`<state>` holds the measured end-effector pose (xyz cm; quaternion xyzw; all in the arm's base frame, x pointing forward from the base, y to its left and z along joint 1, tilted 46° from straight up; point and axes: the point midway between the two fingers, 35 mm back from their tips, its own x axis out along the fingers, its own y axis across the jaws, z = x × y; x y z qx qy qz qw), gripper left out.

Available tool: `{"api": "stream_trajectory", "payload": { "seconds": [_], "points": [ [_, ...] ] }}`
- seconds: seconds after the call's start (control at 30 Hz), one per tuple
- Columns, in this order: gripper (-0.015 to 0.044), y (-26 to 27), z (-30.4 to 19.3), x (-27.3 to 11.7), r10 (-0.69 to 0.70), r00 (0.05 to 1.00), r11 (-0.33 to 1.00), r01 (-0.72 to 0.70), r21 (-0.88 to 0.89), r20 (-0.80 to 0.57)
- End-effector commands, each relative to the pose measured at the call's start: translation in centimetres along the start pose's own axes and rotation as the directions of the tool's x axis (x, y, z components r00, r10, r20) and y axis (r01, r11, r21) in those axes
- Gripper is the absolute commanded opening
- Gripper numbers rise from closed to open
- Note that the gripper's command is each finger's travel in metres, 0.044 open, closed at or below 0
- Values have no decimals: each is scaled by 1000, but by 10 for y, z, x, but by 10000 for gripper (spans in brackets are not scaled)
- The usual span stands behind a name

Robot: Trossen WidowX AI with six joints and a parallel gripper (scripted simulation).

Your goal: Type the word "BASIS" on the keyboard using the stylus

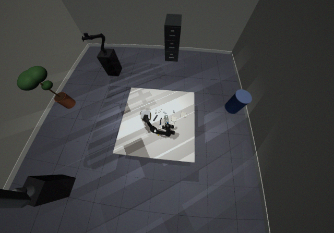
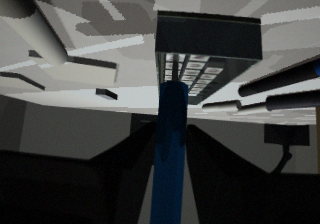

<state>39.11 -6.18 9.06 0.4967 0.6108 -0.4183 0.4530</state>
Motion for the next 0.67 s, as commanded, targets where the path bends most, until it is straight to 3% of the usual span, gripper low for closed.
{"api": "stream_trajectory", "payload": {
  "seconds": [0.0, 0.17, 0.63],
  "points": [
    [81, -1, -6, -4, -4, 1000, 1000, 4, -3, 5],
    [81, -2, -30, -17, -4, 1000, 1000, 4, -3, 3],
    [81, -2, -29, -15, -5, 1000, 1000, 6, -16, 7]
  ]
}}
